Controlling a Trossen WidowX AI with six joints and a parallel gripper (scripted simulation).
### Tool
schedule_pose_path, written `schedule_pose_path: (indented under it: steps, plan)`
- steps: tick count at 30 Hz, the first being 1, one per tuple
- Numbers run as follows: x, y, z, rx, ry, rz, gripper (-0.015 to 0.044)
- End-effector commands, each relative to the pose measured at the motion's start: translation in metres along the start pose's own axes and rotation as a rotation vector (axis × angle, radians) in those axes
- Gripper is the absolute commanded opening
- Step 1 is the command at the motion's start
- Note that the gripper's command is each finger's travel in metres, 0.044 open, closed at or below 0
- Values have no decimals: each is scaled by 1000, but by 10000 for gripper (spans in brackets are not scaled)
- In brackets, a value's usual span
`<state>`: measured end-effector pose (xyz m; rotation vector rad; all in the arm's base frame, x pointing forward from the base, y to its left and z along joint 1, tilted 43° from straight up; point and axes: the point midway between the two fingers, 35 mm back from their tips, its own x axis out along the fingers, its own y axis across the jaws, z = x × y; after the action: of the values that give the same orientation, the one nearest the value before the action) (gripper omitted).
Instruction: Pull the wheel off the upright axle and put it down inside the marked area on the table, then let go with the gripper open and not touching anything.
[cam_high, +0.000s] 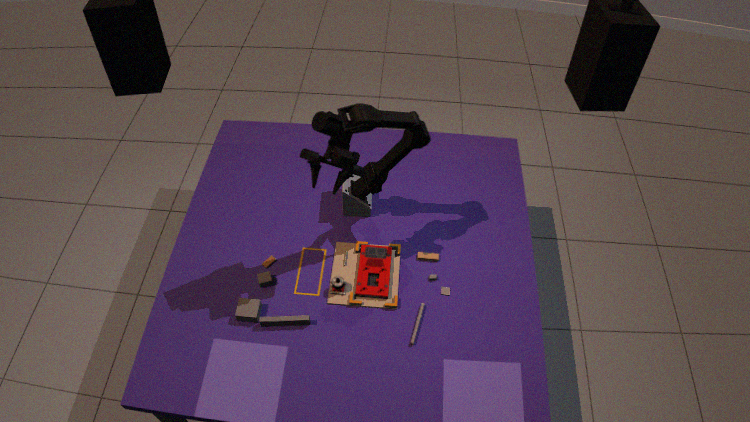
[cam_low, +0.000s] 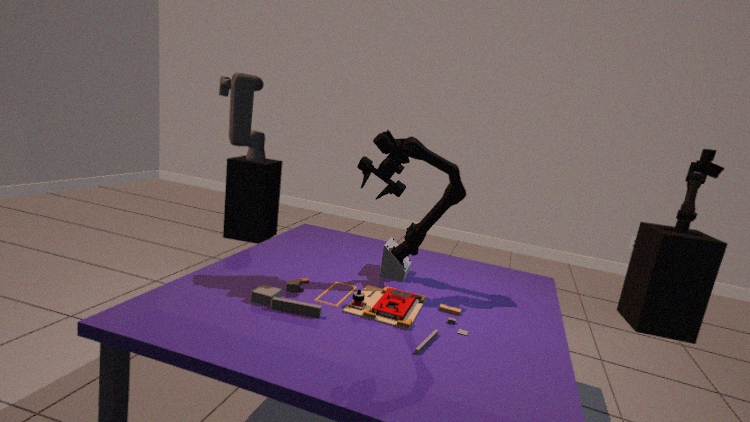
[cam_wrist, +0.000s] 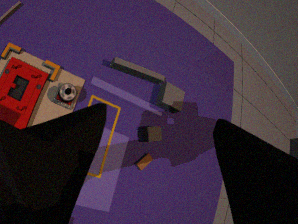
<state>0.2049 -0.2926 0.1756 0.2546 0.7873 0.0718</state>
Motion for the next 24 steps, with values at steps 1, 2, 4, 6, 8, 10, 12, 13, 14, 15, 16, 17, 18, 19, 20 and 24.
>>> schedule_pose_path:
  steps: [1, 2, 4, 6, 8, 10, 12, 13, 14, 15, 16, 17, 18, 19, 20, 24]
  plan:
    - [42, 12, 4, 55, 81, 107, 300]
    - [53, 15, 4, 71, 103, 131, 300]
    - [75, 23, 5, 102, 152, 178, 300]
    - [97, 31, 4, 132, 205, 222, 300]
    - [119, 41, 3, 161, 262, 261, 300]
    - [140, 52, 0, 188, 322, 297, 300]
    - [160, 64, -4, 212, 383, 326, 300]
    - [170, 70, -6, 223, 413, 338, 300]
    - [179, 77, -8, 233, 443, 349, 300]
    - [188, 83, -11, 243, 474, 359, 300]
    - [197, 90, -14, 252, 506, 368, 300]
    - [206, 96, -17, 261, 537, 375, 300]
    - [215, 103, -20, 270, 569, 382, 300]
    - [222, 109, -24, 277, 597, 388, 300]
    - [228, 114, -27, 283, 622, 393, 300]
    - [249, 133, -38, 306, 713, 411, 300]
